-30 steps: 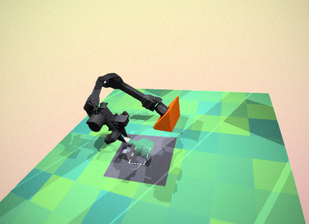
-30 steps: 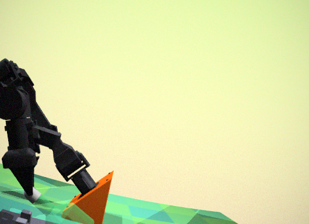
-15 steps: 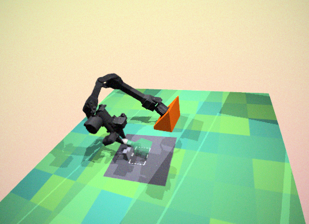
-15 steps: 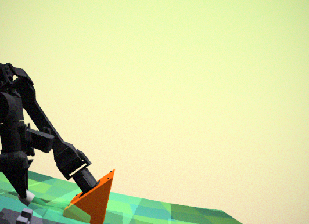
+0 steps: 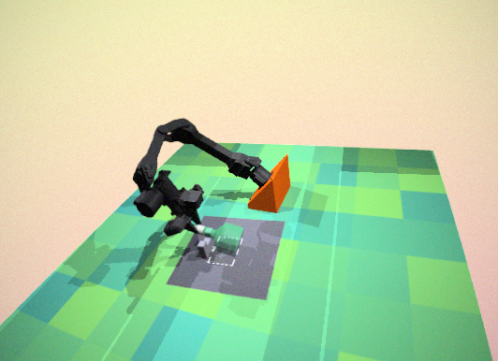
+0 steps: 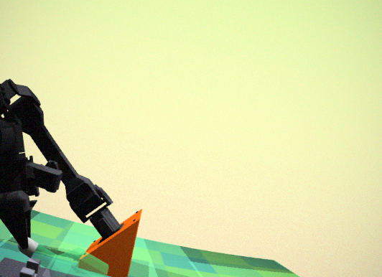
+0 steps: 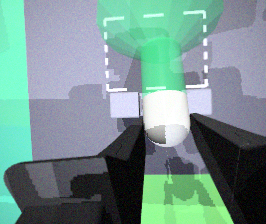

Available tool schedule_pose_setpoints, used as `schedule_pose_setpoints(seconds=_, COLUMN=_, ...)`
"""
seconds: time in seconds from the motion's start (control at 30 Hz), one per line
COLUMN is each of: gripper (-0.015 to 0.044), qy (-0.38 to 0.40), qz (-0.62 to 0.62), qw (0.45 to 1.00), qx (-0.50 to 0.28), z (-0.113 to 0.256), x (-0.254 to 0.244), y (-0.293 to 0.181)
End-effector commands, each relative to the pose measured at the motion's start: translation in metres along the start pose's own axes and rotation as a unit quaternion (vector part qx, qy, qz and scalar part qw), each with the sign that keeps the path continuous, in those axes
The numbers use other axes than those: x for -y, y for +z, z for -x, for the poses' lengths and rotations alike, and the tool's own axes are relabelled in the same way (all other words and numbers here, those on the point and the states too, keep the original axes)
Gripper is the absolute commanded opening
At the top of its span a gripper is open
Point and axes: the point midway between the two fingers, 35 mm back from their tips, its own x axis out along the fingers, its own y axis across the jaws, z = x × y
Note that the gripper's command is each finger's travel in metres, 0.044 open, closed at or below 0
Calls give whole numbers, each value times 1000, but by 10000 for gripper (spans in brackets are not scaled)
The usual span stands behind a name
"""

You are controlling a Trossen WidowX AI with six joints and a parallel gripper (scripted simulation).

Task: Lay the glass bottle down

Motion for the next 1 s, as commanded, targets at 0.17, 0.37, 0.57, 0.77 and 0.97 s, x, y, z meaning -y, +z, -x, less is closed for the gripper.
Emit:
schedule_pose_setpoints(seconds=0.17, gripper=125, qy=0, qz=0, qw=1000, qx=0, z=-4, x=-2, y=-5)
schedule_pose_setpoints(seconds=0.37, gripper=125, qy=-1, qz=-2, qw=1000, qx=0, z=-6, x=-2, y=-9)
schedule_pose_setpoints(seconds=0.57, gripper=125, qy=-2, qz=-3, qw=1000, qx=1, z=-8, x=-2, y=-12)
schedule_pose_setpoints(seconds=0.77, gripper=125, qy=-2, qz=-5, qw=1000, qx=1, z=-10, x=-2, y=-15)
schedule_pose_setpoints(seconds=0.97, gripper=125, qy=-3, qz=-7, qw=1000, qx=1, z=-13, x=-2, y=-18)
